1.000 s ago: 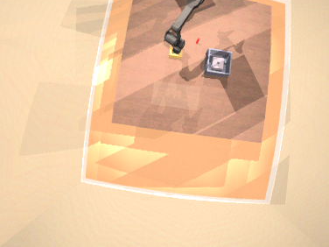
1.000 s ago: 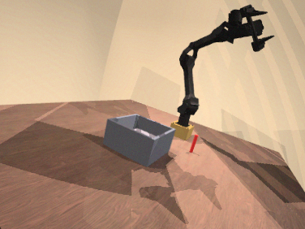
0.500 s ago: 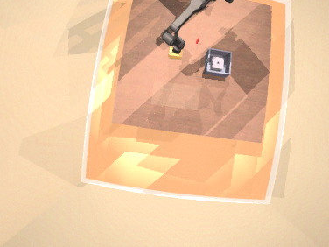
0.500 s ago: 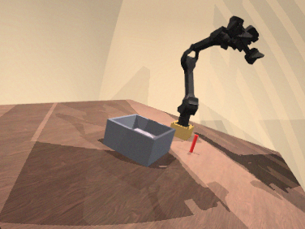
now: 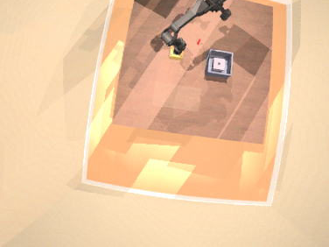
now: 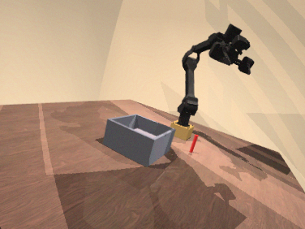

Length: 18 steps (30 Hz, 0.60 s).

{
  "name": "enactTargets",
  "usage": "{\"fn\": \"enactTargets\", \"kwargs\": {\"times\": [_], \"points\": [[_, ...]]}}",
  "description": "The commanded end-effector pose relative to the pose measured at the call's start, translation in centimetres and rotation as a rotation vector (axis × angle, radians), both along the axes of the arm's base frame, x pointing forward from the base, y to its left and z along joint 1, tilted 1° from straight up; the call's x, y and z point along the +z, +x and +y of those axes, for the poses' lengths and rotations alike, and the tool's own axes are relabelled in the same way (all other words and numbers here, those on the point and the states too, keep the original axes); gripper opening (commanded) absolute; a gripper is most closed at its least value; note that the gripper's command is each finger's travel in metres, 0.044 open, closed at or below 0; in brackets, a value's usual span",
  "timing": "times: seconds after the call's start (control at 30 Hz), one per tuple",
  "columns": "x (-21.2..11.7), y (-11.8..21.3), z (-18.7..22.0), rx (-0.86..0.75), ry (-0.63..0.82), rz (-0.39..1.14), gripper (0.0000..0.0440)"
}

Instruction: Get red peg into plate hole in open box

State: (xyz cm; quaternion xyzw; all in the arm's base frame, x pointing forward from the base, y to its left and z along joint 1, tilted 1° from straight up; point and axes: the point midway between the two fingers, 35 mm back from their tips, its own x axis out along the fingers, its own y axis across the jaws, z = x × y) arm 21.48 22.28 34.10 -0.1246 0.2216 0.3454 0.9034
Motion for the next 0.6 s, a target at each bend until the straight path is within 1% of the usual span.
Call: {"fn": "enactTargets", "kwargs": {"times": [0.0, 0.57], "points": [[-2.6, 0.1, -1.2, -0.092, 0.011, 0.137, 0.044], [-11.0, -1.1, -5.4, -0.491, 0.05, 0.583, 0.044]]}}
